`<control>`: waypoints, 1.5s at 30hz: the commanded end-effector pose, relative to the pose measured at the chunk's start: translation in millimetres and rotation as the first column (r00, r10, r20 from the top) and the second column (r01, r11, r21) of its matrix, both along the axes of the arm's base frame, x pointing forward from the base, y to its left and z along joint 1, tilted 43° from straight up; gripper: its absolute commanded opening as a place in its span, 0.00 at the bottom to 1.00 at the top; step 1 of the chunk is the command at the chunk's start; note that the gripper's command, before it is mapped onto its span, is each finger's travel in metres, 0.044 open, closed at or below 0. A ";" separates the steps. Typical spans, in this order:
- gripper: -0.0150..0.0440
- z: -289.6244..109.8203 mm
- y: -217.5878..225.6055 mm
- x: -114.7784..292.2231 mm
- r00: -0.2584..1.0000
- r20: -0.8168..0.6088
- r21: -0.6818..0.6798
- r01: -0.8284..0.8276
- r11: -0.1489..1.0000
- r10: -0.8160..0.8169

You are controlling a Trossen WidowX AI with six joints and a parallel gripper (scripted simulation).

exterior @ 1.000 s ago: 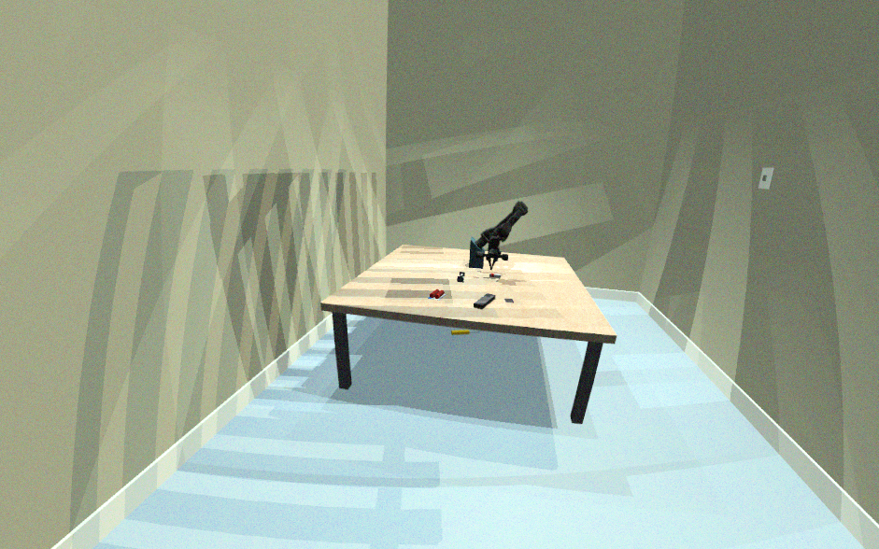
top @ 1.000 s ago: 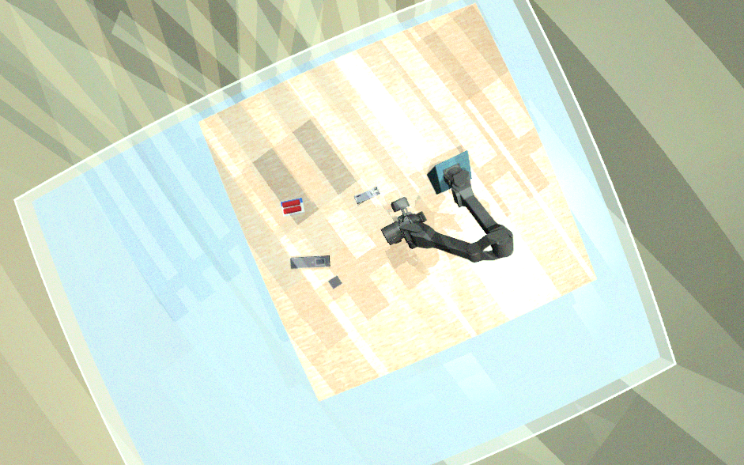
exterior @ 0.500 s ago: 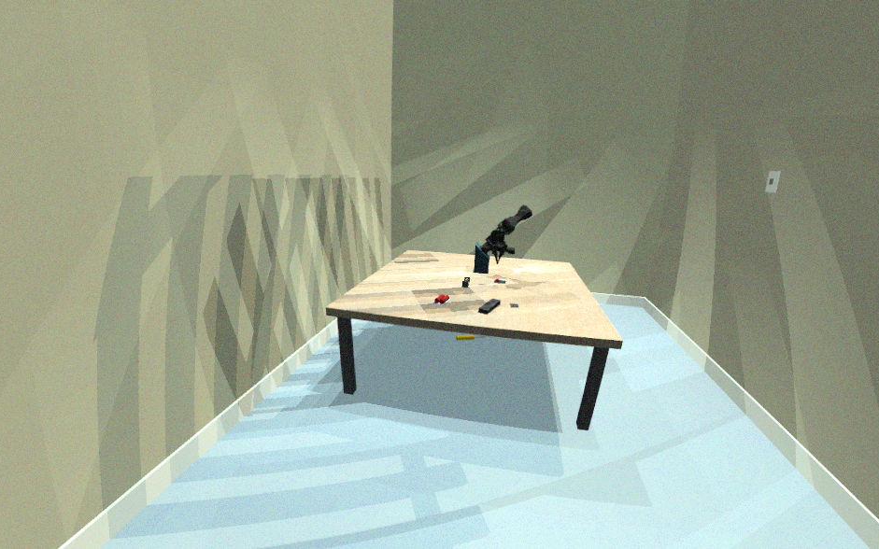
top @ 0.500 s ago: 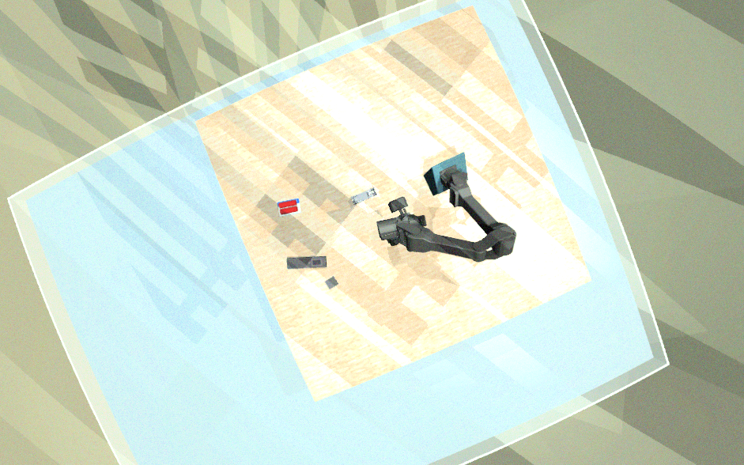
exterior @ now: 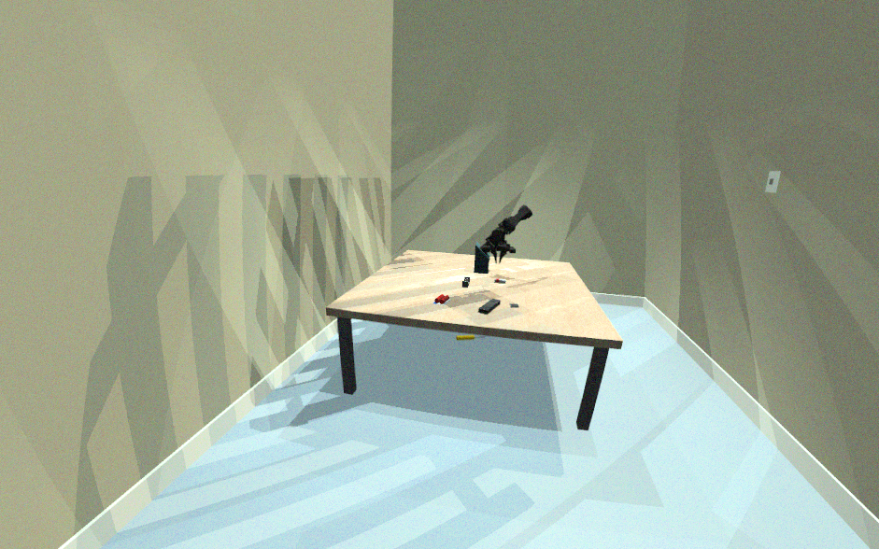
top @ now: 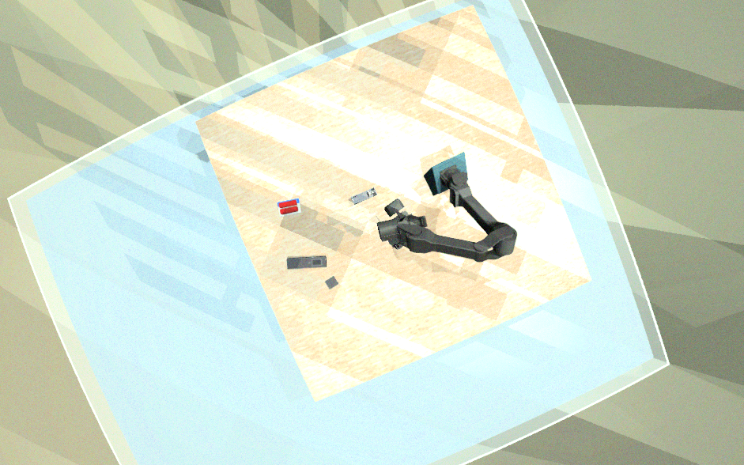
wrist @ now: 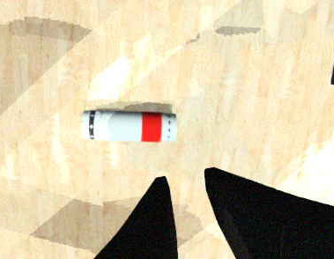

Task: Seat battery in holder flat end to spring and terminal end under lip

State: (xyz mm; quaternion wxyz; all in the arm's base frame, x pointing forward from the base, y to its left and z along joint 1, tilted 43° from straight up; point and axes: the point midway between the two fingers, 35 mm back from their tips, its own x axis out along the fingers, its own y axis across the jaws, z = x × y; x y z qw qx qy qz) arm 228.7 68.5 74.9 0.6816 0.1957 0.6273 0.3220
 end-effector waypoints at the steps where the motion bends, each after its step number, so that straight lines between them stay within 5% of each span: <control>1: 0.52 -9.9 17.6 -1.7 0.928 0.245 -0.039 -0.279 0.959 0.280; 4: 0.65 -18.3 34.0 -2.1 0.712 0.471 -0.145 -0.519 0.842 0.520; 8: 0.65 -27.6 55.4 -5.0 0.282 0.654 -0.354 -0.706 0.614 0.702; 10: 0.65 -29.1 59.1 -5.7 0.197 0.670 -0.395 -0.721 0.569 0.716; 45: 0.65 -55.8 84.1 -5.1 0.197 0.670 -0.395 -0.722 0.568 0.716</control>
